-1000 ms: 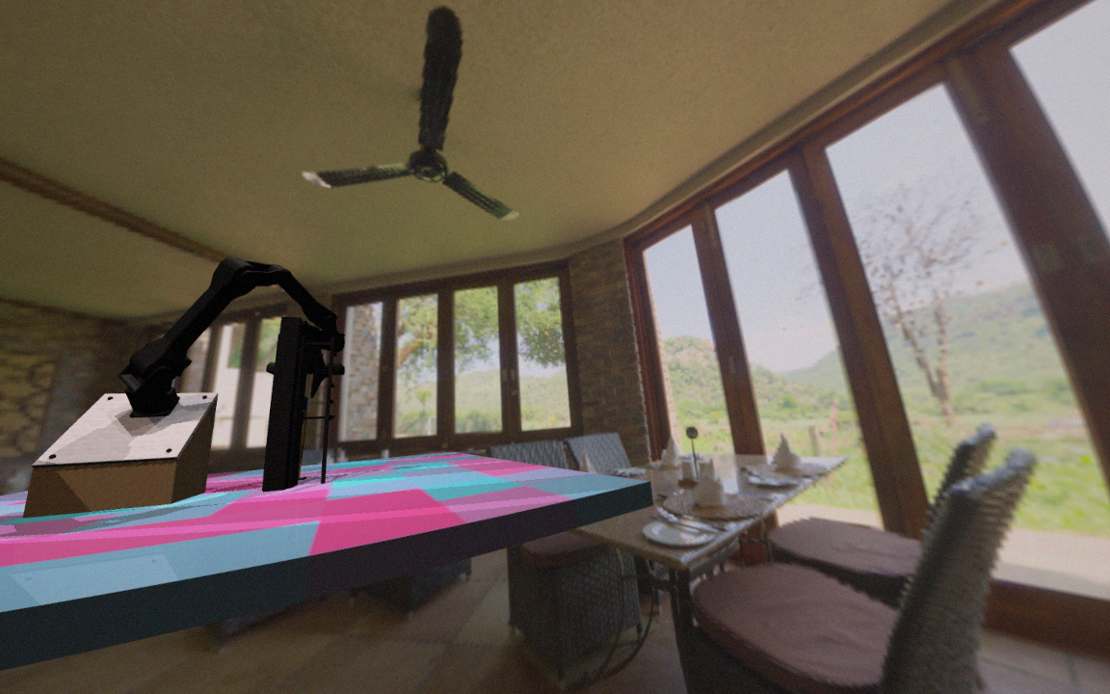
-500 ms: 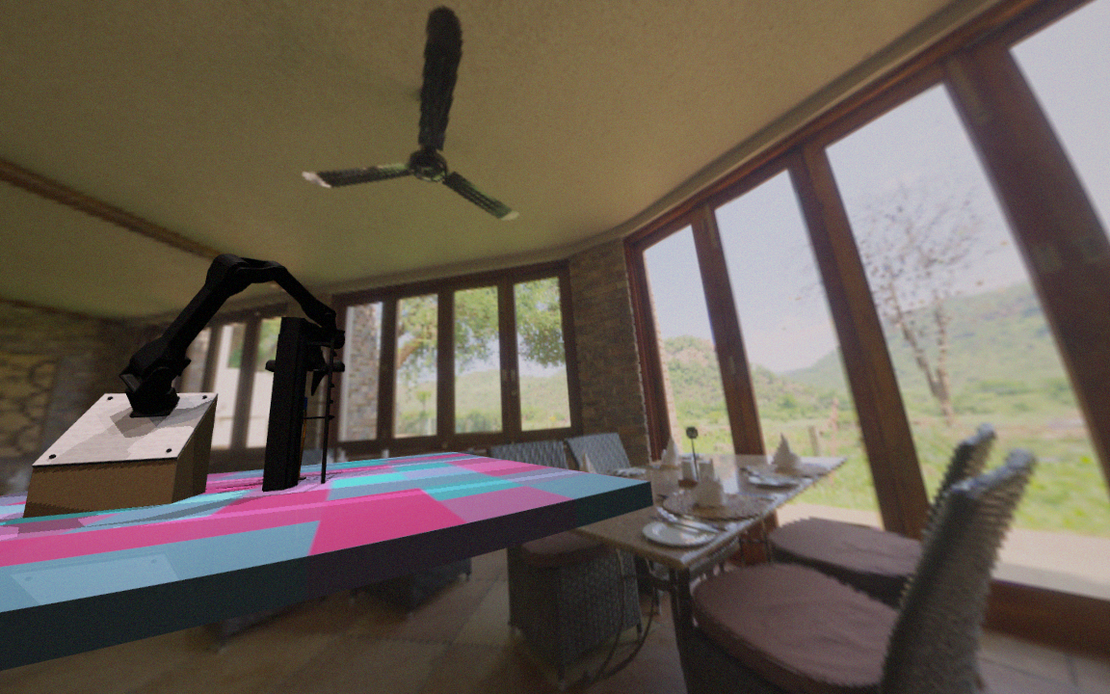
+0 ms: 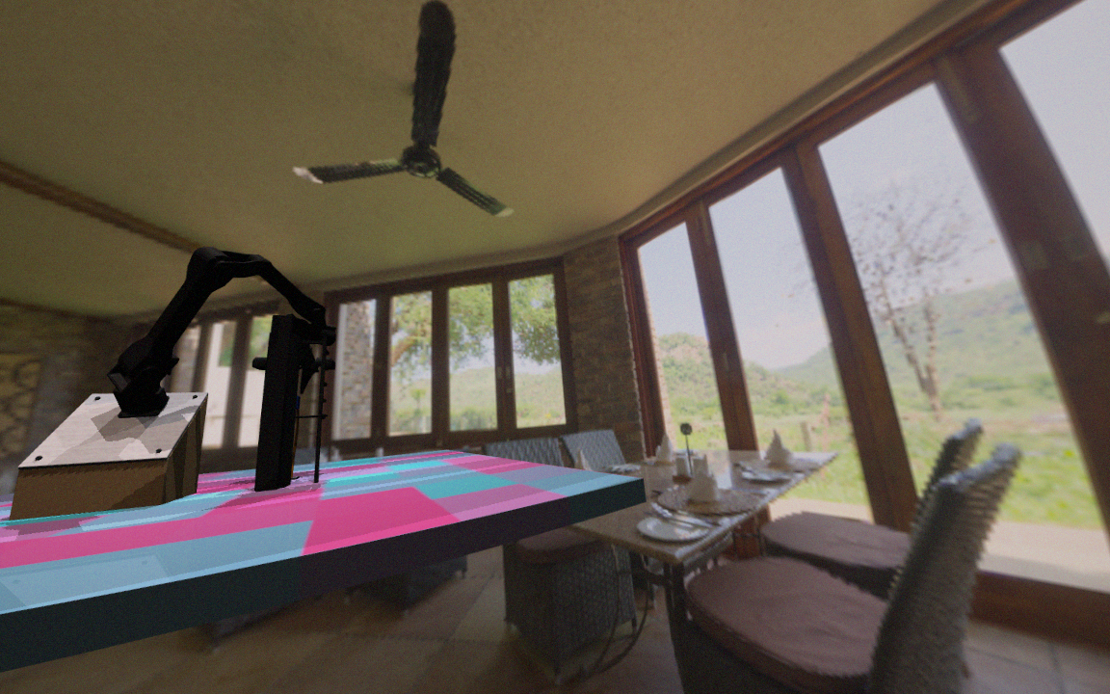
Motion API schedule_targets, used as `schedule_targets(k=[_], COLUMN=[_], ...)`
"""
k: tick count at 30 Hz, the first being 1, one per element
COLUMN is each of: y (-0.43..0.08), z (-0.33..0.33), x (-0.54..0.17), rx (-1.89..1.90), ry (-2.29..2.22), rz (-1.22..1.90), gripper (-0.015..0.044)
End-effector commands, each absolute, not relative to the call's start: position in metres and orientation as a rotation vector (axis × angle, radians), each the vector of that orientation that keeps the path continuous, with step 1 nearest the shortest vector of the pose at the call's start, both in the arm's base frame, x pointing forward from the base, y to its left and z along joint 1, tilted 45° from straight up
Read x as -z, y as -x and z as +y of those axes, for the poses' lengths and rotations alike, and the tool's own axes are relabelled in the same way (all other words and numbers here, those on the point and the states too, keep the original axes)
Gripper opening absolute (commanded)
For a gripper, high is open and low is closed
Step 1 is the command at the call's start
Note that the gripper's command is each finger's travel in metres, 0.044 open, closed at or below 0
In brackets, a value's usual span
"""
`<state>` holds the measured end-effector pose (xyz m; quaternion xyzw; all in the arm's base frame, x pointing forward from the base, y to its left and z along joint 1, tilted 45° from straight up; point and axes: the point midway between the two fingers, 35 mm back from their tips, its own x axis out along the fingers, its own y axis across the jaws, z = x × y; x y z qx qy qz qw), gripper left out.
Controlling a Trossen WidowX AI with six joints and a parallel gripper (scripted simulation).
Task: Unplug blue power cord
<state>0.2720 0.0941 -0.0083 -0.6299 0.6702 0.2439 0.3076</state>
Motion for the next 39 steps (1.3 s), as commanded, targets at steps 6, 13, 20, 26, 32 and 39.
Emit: schedule_targets(k=[6,13,20,26,32,39], y=[-0.2690,-0.2689,-0.2688,-0.2688,-0.2705,-0.2705], z=[0.0892,0.0838,0.0809,0.0809,0.0830,0.0830], x=[0.0074,0.0128,0.0157,0.0157,0.0146,0.0146], rx=[-0.649,-0.649,-0.648,-0.648,-0.644,-0.644], ry=[1.674,1.674,1.674,1.674,1.665,1.665], rz=[1.783,1.783,1.783,1.783,1.776,1.776], gripper=[0.0160,0.0160,0.0160,0.0160,0.0068,0.0021])
